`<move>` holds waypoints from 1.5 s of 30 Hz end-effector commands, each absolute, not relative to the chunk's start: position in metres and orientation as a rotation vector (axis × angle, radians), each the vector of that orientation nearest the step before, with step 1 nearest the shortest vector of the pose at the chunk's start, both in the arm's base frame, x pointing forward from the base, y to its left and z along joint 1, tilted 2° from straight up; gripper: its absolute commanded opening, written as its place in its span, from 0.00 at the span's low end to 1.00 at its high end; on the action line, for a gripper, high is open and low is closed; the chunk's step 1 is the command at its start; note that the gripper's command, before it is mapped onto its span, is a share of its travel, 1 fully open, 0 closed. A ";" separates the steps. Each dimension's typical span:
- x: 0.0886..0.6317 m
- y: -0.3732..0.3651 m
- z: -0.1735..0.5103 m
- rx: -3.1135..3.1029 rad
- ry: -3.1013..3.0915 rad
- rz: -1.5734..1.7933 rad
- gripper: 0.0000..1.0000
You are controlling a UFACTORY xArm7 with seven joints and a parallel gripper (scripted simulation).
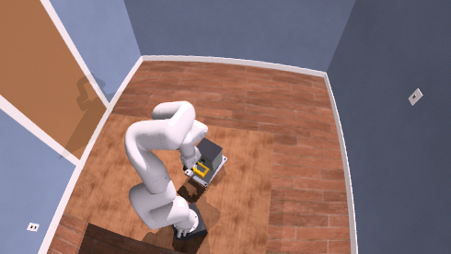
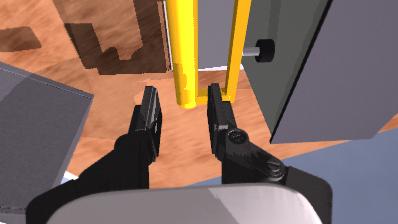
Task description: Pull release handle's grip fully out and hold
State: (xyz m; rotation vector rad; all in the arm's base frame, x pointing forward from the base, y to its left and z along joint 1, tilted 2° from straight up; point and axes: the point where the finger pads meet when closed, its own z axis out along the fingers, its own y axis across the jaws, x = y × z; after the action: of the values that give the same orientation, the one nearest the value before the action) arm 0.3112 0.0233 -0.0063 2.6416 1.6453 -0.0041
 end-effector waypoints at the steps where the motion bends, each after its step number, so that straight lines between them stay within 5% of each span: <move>1: 0.312 0.023 -0.006 2.641 1.645 0.000 0.55; 45: 0.312 0.023 -0.010 2.641 1.645 -0.001 0.55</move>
State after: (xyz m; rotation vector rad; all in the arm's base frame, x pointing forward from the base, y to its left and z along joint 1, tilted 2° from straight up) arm 0.3113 0.0232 -0.0084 2.6415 1.6453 -0.0040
